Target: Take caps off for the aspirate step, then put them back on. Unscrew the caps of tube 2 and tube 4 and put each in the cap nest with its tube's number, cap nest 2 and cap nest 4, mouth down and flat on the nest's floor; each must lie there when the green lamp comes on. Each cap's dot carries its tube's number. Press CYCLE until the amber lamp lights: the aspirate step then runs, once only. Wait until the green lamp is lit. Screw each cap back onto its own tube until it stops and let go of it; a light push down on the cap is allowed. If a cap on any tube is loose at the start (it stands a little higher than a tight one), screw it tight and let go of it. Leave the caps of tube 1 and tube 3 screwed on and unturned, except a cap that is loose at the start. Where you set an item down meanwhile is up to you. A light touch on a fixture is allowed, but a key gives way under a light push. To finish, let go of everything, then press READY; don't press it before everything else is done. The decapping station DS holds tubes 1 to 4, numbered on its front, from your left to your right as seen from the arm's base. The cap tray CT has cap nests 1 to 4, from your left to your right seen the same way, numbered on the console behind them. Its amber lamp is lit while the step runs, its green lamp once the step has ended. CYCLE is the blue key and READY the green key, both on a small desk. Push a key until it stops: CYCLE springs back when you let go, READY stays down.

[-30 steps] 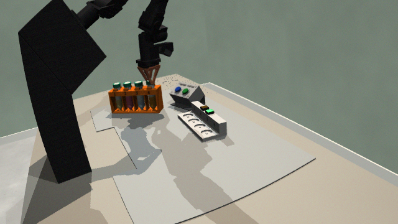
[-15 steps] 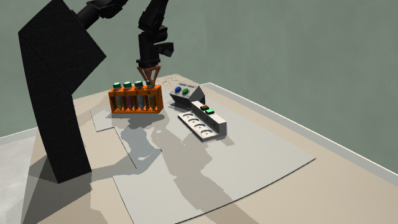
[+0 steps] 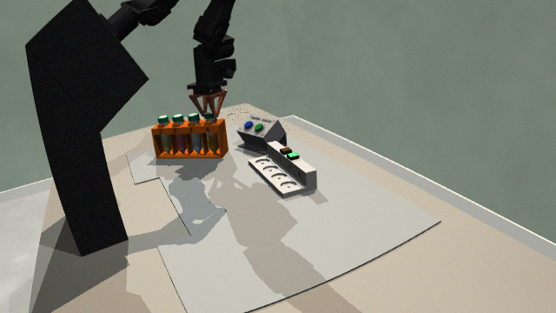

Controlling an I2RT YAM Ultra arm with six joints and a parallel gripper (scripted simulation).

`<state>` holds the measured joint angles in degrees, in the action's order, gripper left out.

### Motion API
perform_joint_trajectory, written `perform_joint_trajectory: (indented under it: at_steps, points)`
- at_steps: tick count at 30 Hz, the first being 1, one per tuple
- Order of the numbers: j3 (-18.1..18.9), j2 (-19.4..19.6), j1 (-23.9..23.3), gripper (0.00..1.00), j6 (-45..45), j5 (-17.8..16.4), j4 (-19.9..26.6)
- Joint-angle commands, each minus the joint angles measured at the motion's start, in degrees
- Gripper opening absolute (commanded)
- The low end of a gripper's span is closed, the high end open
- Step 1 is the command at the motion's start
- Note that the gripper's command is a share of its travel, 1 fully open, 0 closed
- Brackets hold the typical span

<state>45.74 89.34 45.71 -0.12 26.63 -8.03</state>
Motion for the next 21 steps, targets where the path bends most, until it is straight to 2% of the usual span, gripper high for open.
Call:
perform_joint_trajectory:
  at_steps: [1,8,13,14,21]
  points:
    - [0.03,-0.39,0.26,0.49,11.22,0.04,-0.02]
    - [-0.03,-0.44,0.18,0.49,21.9,-0.03,-0.05]
    - [-0.1,-0.49,0.09,0.49,21.95,-0.1,-0.09]
    - [-0.1,-0.49,0.09,0.0,21.95,-0.1,-0.09]
    - [-0.09,-0.48,0.1,0.0,21.95,-0.09,-0.08]
